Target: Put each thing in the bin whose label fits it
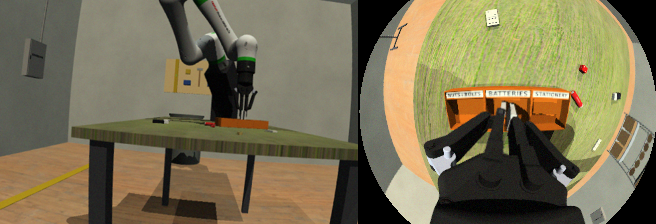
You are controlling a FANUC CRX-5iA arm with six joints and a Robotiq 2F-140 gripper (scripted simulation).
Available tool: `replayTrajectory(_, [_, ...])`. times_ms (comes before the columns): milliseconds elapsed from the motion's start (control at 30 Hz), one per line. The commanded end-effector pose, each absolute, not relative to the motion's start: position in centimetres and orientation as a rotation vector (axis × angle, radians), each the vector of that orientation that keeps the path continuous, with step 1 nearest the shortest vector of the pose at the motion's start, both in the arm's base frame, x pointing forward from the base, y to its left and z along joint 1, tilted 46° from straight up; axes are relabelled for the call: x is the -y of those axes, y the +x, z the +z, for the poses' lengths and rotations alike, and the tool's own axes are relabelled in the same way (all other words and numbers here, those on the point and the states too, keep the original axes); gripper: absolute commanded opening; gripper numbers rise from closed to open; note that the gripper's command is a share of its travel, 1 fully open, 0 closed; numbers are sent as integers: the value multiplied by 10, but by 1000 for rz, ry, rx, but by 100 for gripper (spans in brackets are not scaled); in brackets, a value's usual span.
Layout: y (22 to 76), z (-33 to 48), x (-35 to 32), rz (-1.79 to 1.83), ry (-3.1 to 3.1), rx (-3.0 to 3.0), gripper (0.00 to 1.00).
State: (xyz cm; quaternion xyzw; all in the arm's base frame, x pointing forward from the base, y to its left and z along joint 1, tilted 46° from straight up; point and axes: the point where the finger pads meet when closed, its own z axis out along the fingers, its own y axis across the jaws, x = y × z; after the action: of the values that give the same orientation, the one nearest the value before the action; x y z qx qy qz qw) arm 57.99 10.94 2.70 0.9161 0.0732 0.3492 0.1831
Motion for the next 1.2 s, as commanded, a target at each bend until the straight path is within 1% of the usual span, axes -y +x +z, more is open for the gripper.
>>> replayTrajectory(0, [580, 27, -110, 985, 2584, -207, 15])
replayTrajectory(367, [580, 27, -110, 985, 2584, -207, 15])
replayTrajectory(1167, [560, 47, -118, 985, 2584, -207, 15])
